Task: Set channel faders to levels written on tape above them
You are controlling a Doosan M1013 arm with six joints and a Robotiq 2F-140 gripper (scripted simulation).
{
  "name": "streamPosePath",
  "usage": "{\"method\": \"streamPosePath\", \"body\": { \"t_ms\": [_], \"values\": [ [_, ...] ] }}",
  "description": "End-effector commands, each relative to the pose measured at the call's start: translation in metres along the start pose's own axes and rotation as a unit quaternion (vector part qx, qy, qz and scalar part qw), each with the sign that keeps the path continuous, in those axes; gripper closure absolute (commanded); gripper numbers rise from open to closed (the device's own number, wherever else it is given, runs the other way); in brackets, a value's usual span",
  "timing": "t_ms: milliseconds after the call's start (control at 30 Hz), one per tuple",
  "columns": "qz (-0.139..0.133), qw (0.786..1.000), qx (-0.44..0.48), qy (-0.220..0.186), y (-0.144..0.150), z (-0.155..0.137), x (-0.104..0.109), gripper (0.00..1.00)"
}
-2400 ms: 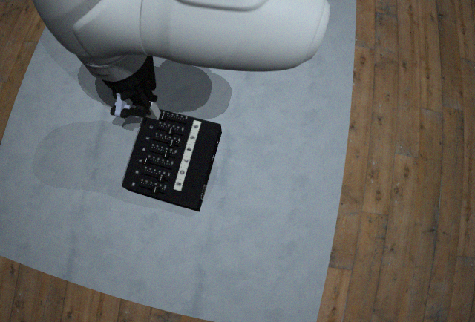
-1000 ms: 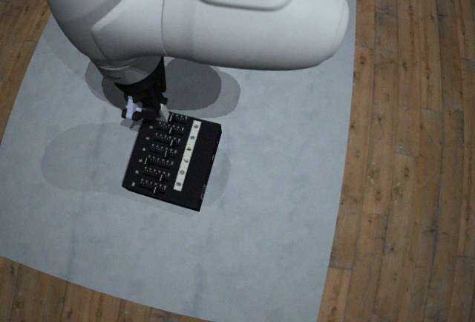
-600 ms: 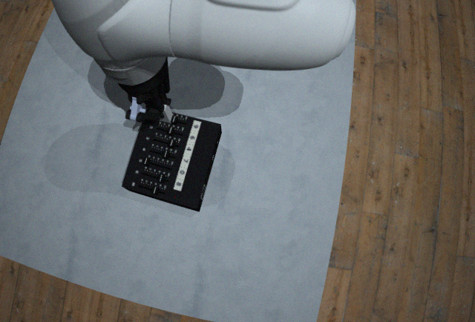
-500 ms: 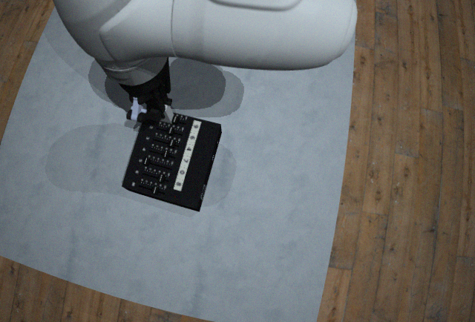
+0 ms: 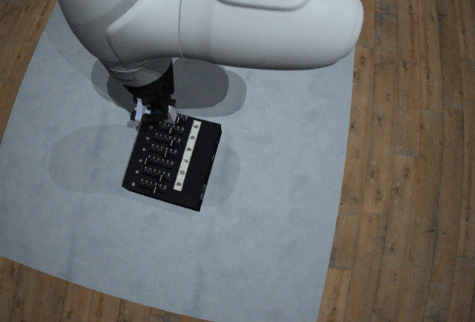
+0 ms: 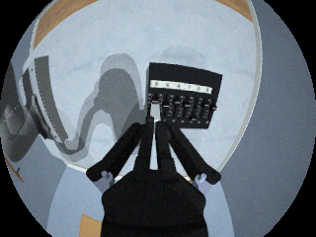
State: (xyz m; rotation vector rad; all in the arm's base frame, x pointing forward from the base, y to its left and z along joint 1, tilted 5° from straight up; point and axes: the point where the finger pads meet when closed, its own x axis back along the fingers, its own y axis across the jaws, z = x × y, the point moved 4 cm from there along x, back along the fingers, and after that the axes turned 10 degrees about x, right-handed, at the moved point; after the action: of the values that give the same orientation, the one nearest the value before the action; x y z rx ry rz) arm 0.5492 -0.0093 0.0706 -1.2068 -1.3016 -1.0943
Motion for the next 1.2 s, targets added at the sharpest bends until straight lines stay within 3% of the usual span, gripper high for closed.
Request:
{"method": "streamPosePath", "body": {
  "t_ms": [0, 1167],
  "values": [
    [0.000, 1.000, 0.000, 0.000, 0.0002, 0.0012, 0.0001, 1.00],
    [0.000, 1.000, 0.000, 0.000, 0.0010, 0.0056, 0.0001, 1.00]
  ]
}}
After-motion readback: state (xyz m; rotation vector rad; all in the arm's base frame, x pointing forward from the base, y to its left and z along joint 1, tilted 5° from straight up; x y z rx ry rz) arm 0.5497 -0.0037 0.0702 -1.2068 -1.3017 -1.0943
